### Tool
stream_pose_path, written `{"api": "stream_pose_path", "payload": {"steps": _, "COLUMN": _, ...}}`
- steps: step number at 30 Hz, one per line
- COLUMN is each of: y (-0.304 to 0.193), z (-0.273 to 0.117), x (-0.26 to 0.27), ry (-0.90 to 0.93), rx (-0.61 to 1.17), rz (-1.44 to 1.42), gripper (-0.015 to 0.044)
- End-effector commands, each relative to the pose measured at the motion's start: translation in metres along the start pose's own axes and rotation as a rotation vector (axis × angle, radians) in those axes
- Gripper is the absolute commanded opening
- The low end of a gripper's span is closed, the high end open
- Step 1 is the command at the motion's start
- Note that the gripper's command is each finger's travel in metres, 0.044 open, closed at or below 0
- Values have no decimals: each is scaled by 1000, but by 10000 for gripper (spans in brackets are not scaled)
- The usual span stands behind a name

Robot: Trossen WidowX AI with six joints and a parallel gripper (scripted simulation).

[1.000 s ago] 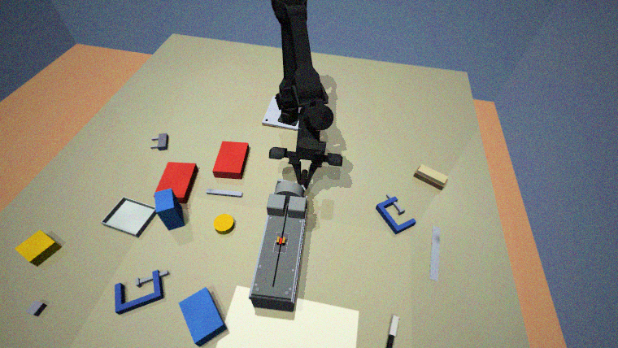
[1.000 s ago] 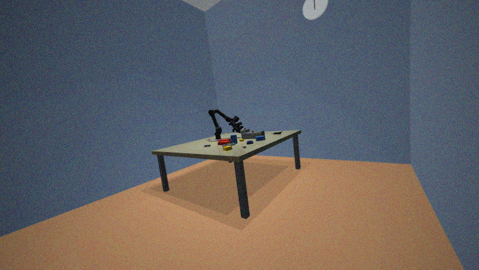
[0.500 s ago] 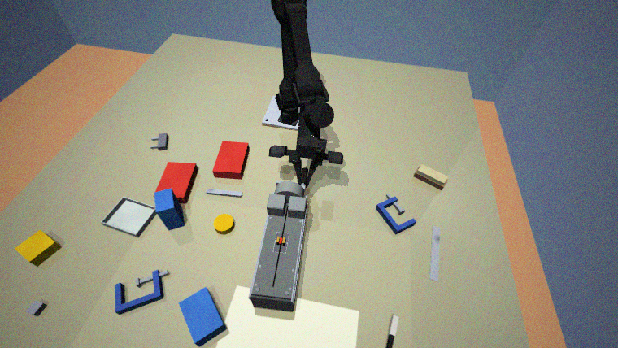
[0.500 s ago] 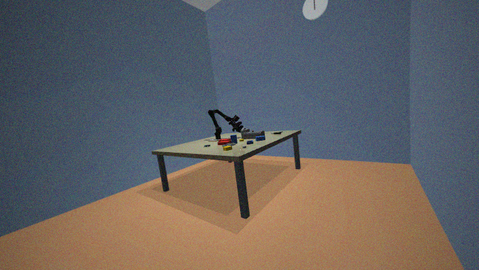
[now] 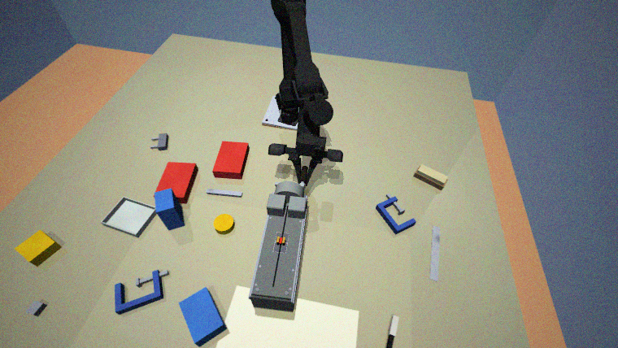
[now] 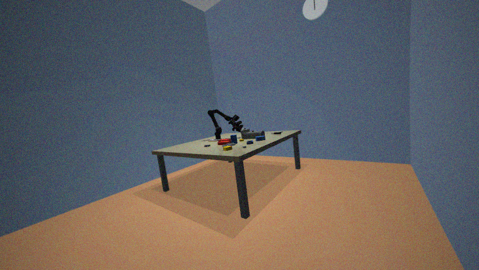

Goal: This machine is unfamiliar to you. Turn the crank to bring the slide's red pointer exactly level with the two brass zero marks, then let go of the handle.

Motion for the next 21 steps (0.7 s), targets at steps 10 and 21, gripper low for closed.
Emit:
{"api": "stream_pose_path", "payload": {"steps": 10, "y": 6, "z": -8, "x": -4, "ry": 0, "rx": -14, "rz": 0, "gripper": 0}}
{"api": "stream_pose_path", "payload": {"steps": 21, "y": 9, "z": -11, "x": -7, "ry": 0, "rx": -14, "rz": 0, "gripper": 0}}
Point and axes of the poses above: the point midway between the two fingers, 35 mm back from their tips, its own z axis out along the fingers, its own x axis across the jaws, y = z × x, the point moved 10 cm from there along -z, back along the fingers, and after that the axes turned 3 degrees about z, right-handed, at the moved point
